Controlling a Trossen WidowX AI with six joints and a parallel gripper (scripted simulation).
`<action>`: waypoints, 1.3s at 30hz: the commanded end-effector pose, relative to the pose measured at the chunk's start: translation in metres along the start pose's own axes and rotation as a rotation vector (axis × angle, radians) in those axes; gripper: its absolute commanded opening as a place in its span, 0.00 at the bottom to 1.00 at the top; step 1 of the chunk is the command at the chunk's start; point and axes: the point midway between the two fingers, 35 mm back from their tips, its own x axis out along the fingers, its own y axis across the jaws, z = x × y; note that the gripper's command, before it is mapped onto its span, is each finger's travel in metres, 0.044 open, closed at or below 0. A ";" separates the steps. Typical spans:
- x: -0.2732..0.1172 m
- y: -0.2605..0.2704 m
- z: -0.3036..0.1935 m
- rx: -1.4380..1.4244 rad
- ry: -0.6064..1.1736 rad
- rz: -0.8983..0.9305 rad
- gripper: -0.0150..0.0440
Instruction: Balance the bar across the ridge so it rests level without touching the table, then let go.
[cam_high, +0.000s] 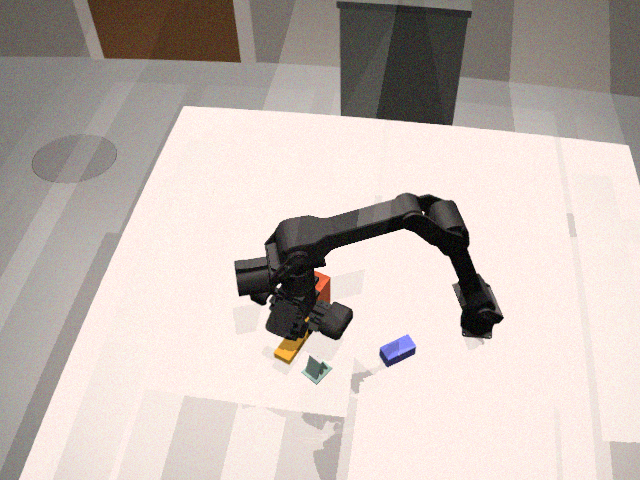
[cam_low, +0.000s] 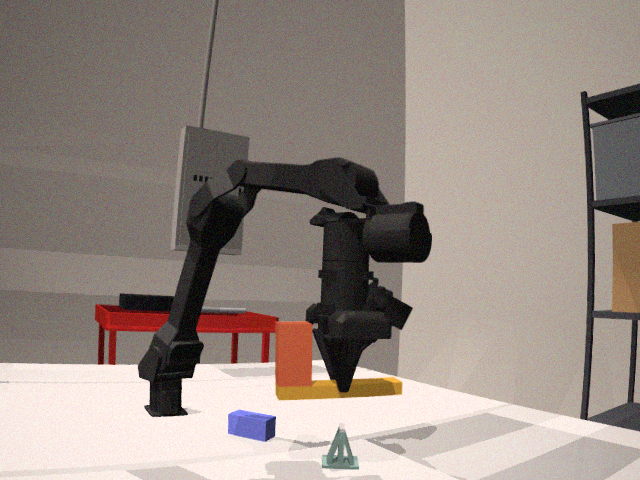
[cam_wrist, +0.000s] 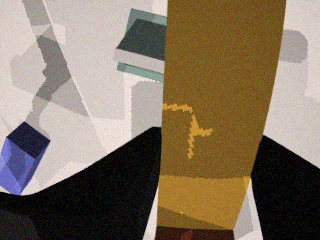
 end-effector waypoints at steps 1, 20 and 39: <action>0.000 0.006 0.010 0.047 0.003 0.001 0.25; 0.006 0.030 0.046 0.208 0.000 0.003 0.25; 0.037 0.029 0.046 0.214 0.000 0.003 0.25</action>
